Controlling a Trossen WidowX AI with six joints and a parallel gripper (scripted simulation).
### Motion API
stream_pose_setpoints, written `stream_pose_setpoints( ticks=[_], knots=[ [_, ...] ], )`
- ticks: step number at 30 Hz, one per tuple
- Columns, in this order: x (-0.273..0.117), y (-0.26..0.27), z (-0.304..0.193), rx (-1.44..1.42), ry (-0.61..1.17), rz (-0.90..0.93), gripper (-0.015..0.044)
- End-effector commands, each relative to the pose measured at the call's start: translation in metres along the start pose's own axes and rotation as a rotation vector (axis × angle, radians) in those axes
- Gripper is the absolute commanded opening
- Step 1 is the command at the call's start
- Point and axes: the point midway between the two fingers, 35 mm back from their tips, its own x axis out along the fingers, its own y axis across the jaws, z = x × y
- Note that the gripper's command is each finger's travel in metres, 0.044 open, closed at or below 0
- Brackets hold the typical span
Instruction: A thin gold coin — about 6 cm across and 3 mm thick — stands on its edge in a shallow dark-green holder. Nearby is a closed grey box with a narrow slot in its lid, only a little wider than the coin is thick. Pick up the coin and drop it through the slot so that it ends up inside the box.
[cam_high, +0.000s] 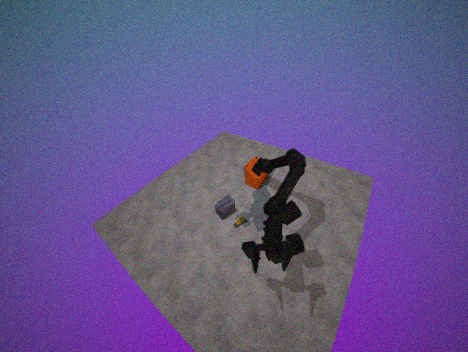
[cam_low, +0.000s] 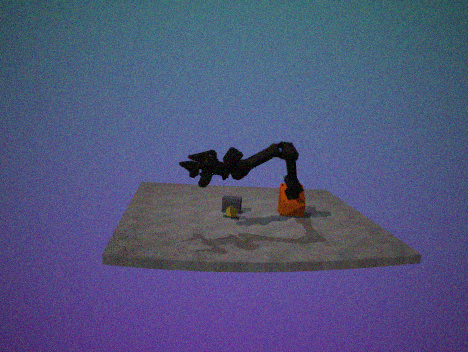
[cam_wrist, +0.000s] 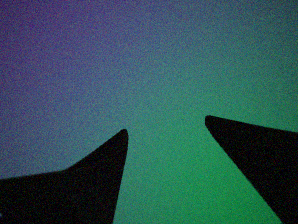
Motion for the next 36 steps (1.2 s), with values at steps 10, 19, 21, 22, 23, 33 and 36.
stream_pose_setpoints(
  ticks=[10, 19, 21, 22, 23, 33, 36],
  knots=[
    [-0.038, 0.121, 0.007, 0.413, -0.191, 0.522, 0.0161],
    [-0.148, 0.215, 0.004, 1.136, 0.038, 1.245, 0.0161],
    [-0.179, 0.225, 0.002, 1.310, 0.175, 1.412, 0.0161],
    [-0.196, 0.228, 0.001, 1.400, 0.261, 1.498, 0.0161],
    [-0.213, 0.229, 0.000, 1.488, 0.356, 1.580, 0.0161],
    [-0.324, 0.191, -0.007, 2.052, 1.566, 2.085, 0.0161],
    [-0.325, 0.190, -0.007, 2.056, 1.591, 2.089, 0.0161]
  ],
)
